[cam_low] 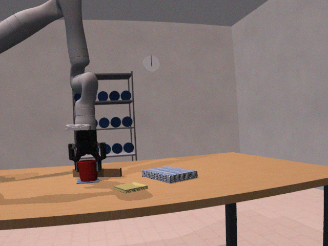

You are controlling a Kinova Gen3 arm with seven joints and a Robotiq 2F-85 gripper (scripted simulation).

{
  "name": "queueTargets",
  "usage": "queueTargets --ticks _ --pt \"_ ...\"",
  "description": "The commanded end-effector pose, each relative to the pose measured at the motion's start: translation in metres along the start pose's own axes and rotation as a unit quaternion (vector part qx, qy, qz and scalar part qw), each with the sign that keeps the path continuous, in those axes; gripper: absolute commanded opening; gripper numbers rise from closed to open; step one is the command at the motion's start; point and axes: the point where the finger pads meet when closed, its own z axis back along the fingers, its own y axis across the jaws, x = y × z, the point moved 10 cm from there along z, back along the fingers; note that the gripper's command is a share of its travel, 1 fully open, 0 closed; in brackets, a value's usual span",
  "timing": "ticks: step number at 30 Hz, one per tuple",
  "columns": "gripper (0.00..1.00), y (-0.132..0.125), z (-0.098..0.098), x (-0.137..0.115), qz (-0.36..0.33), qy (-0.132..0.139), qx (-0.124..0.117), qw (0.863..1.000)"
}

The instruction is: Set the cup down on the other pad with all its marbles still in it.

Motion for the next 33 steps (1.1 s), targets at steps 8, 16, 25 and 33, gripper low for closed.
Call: queueTargets --ticks 8,16,25,33 --pt "0.83 -0.002 -0.001 -0.001 -0.002 -0.001 -0.002 1.0" --pt "0.83 -0.002 0.0 -0.001 -0.002 -0.001 -0.002 1.0" --pt "0.83 0.0 0.013 -0.002 -0.001 0.0 0.0 1.0" --pt "0.83 0.0 0.034 -0.002 -0.001 0.0 -0.001 1.0"
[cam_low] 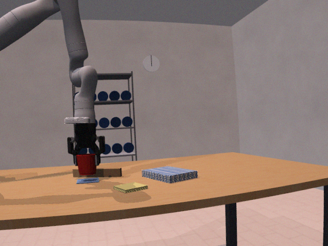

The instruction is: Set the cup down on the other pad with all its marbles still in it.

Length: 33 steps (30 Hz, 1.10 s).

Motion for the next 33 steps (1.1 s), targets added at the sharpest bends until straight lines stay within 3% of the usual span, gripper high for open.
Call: queueTargets --ticks 1,11,33 --pt "0.83 -0.001 0.01 0.002 0.003 -0.003 -0.002 1.0" --pt "0.83 -0.001 0.029 0.003 0.003 -0.004 -0.003 1.0" --pt "0.83 -0.003 0.03 0.006 0.002 -0.005 -0.005 1.0"
